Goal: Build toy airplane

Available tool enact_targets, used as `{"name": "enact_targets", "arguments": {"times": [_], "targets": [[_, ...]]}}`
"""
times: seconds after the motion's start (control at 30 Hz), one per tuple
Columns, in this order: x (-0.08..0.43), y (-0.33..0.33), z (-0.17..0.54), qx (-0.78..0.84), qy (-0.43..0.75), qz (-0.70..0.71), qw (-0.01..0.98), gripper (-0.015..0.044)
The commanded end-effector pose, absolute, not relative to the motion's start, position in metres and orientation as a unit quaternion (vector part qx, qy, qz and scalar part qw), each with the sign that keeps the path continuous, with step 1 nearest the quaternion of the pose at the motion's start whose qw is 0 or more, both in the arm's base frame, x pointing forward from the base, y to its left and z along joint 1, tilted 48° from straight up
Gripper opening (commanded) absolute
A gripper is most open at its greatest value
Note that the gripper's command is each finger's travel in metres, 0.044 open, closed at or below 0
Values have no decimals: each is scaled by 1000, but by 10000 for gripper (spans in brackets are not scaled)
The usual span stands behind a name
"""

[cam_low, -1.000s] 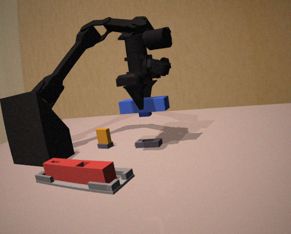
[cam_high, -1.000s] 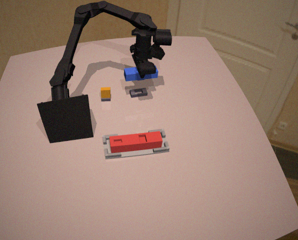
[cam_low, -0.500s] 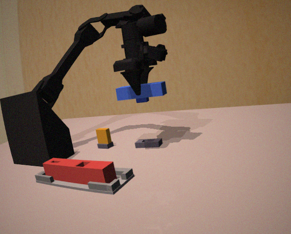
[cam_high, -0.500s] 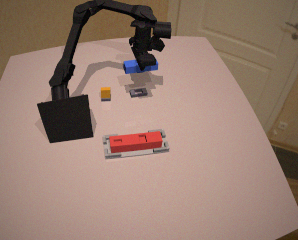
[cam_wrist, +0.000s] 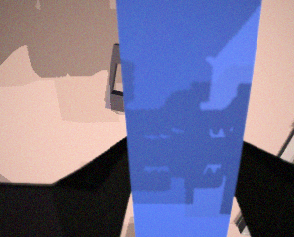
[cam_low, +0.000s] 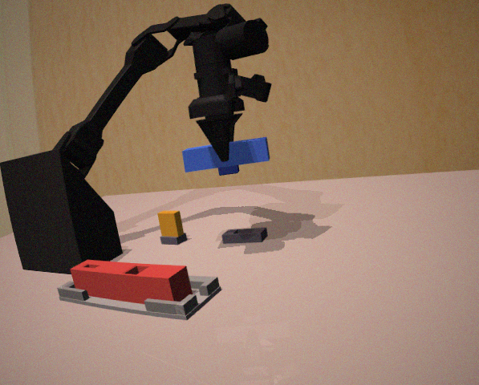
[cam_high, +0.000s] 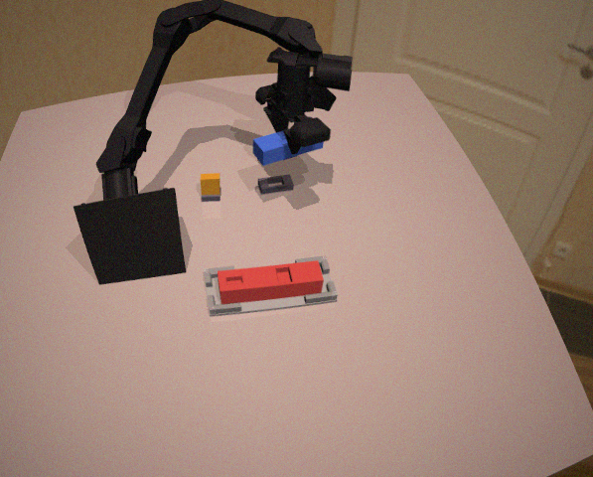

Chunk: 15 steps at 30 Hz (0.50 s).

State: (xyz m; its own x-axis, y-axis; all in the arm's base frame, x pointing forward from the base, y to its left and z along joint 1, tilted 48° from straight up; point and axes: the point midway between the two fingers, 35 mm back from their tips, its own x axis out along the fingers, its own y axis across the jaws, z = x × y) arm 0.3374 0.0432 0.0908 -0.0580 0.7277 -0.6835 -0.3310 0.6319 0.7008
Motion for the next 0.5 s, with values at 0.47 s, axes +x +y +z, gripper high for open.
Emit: {"name": "enact_targets", "arguments": {"times": [0.47], "targets": [[342,7,43,55,546,479,685,0]]}}
